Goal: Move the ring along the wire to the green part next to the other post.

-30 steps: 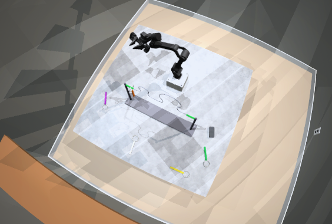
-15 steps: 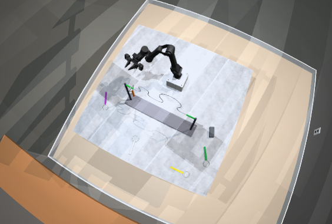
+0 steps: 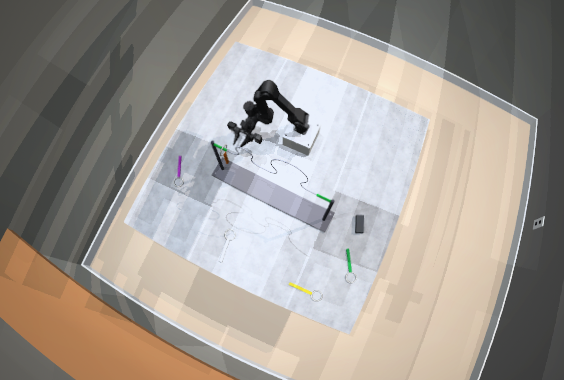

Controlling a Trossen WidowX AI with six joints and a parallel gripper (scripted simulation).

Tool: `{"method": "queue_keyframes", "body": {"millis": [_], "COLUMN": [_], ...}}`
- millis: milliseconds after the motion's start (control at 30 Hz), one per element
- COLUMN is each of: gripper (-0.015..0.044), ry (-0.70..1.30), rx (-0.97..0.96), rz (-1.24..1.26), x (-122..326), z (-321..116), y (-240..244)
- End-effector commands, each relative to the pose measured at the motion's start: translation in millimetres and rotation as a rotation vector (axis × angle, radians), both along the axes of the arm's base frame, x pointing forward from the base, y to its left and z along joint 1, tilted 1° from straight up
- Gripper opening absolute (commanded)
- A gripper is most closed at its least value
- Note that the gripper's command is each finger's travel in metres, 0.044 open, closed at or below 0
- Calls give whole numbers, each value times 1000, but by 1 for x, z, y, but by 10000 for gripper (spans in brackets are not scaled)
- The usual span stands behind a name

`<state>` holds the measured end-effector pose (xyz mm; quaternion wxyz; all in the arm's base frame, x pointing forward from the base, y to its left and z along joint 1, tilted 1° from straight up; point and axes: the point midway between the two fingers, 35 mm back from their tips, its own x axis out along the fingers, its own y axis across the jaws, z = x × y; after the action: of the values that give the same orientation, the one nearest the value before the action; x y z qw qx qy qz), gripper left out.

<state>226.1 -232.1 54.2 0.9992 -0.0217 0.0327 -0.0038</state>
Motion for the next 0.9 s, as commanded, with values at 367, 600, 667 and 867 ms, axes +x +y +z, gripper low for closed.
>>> {"method": "queue_keyframes", "body": {"millis": [367, 600, 667, 867], "gripper": [160, 160, 160, 160], "ry": [7, 2, 2, 3], "rx": [-3, 6, 6, 6], "rz": [8, 7, 7, 7], "x": [41, 53, 54, 61], "z": [28, 42, 41, 41], "y": [11, 13, 13, 12]}}
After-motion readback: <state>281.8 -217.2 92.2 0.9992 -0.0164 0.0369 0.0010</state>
